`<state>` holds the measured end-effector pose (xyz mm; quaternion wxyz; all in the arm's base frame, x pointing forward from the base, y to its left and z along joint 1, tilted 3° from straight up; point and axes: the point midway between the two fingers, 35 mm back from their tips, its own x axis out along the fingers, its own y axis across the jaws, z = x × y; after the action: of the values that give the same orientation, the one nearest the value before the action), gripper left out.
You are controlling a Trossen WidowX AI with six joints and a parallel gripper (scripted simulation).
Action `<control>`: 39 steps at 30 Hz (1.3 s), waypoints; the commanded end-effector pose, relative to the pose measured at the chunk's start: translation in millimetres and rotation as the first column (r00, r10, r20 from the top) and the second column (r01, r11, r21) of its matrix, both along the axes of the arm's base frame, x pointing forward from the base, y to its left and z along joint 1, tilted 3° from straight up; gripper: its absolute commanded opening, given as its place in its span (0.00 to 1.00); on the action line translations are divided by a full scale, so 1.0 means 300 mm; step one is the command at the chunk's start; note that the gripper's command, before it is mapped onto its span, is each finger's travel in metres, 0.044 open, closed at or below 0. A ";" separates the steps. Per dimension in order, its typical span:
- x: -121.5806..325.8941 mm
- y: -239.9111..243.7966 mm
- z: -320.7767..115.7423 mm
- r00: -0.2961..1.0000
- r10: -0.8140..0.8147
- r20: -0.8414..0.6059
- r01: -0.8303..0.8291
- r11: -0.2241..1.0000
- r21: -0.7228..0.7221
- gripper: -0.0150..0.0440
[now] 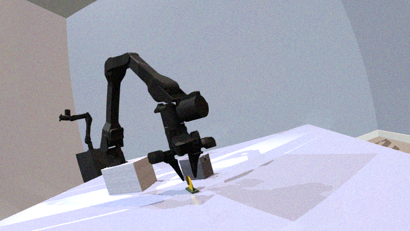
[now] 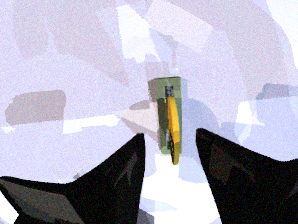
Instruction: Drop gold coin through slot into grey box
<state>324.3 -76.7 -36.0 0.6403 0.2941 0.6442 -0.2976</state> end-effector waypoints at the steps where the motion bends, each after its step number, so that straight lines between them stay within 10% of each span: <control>1: -0.006 -0.001 -0.030 1.000 -0.004 -0.005 0.004 1.000 -0.003 0.53; 14: -0.012 0.000 -0.090 1.000 -0.004 -0.005 0.004 1.000 -0.003 0.53; 20: -0.012 0.000 -0.090 1.000 -0.004 -0.005 0.004 1.000 -0.003 0.26; 39: -0.003 -0.002 -0.038 1.000 -0.004 -0.005 0.004 1.000 -0.003 0.25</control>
<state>320.5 -76.2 -56.5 0.6364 0.2932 0.6478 -0.2989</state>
